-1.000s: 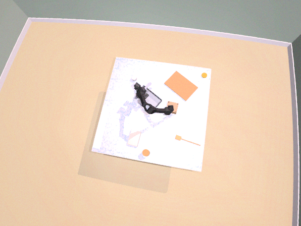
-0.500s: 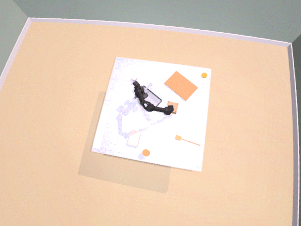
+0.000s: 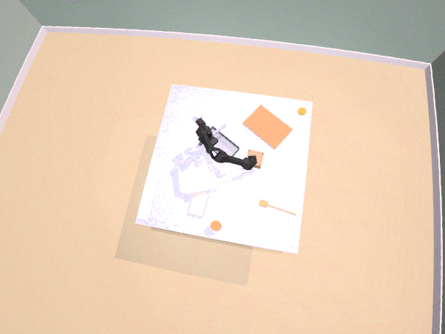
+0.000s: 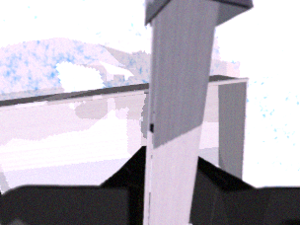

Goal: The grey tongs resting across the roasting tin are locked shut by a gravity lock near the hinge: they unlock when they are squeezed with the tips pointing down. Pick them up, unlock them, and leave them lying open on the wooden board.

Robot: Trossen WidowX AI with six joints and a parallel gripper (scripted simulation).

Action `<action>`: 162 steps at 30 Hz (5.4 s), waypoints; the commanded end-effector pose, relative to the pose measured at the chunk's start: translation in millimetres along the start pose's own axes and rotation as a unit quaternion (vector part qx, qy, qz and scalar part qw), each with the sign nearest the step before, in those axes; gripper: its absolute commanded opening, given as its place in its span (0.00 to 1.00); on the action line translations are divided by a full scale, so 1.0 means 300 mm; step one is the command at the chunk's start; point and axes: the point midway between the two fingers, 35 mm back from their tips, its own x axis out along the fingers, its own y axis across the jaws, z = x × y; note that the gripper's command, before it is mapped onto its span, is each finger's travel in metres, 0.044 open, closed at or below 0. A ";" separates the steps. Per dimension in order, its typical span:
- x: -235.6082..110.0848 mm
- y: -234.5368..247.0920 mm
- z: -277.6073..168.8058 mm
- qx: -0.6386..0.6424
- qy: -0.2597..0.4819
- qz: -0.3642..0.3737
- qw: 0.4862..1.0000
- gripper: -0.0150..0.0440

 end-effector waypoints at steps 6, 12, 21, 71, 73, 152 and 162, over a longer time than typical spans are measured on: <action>-0.033 -0.029 -0.087 0.036 0.005 -0.006 0.999 0.00; -0.086 -0.062 -0.247 0.100 0.010 -0.014 0.995 0.00; -0.150 -0.075 -0.479 0.189 0.017 -0.020 0.982 0.00; -0.279 0.437 -1.422 0.575 0.019 -0.022 0.818 0.00; -0.275 0.472 -1.451 0.591 0.019 -0.022 0.806 0.00; -0.349 0.809 -1.604 0.547 -0.410 -0.389 0.618 0.00; -0.321 0.779 -1.601 0.570 -0.379 -0.341 0.644 0.00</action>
